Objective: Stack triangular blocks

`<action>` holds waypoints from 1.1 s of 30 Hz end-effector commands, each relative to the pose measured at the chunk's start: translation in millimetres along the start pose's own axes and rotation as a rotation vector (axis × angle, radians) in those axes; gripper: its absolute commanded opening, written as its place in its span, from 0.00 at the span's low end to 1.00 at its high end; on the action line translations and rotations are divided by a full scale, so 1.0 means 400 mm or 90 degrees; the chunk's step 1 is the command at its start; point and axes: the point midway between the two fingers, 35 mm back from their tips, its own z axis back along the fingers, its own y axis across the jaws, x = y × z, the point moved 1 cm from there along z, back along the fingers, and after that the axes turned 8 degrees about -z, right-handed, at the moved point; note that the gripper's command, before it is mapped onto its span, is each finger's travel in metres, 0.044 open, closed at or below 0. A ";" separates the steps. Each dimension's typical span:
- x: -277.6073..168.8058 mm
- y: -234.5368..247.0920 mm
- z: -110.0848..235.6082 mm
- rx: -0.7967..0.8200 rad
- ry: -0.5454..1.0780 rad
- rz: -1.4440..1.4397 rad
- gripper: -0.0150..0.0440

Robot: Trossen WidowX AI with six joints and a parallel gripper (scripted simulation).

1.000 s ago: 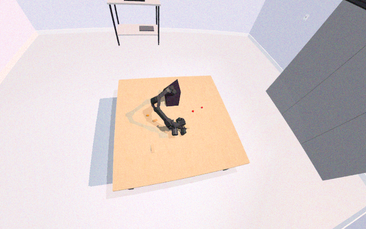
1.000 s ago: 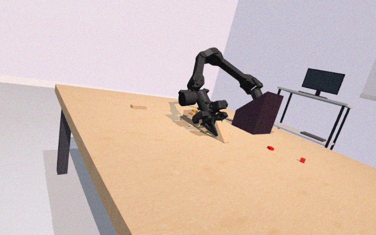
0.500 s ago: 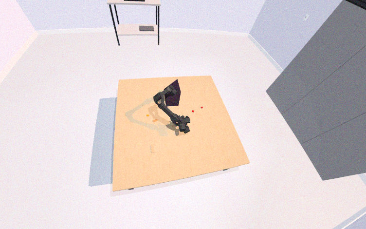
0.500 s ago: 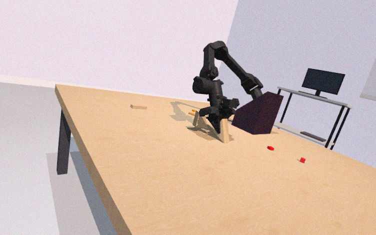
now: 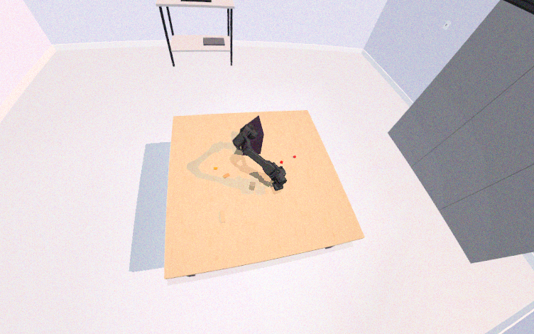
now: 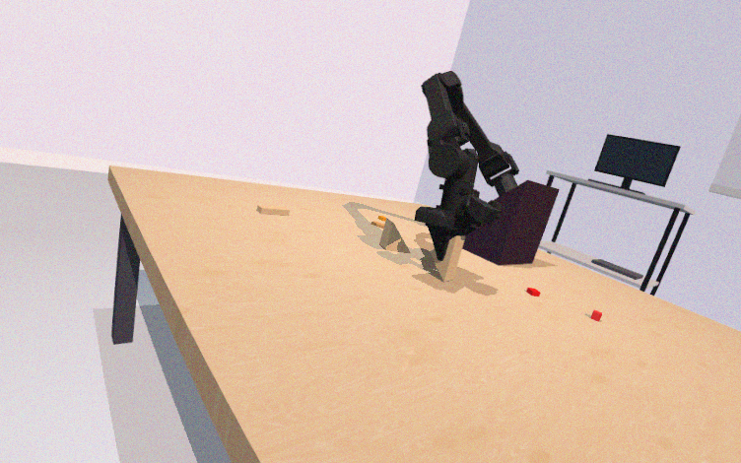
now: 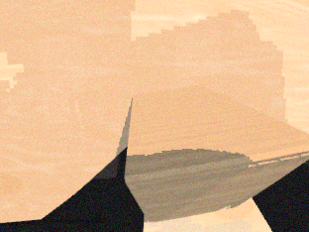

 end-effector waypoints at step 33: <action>0.108 0.011 -0.001 -0.042 0.313 -0.004 0.83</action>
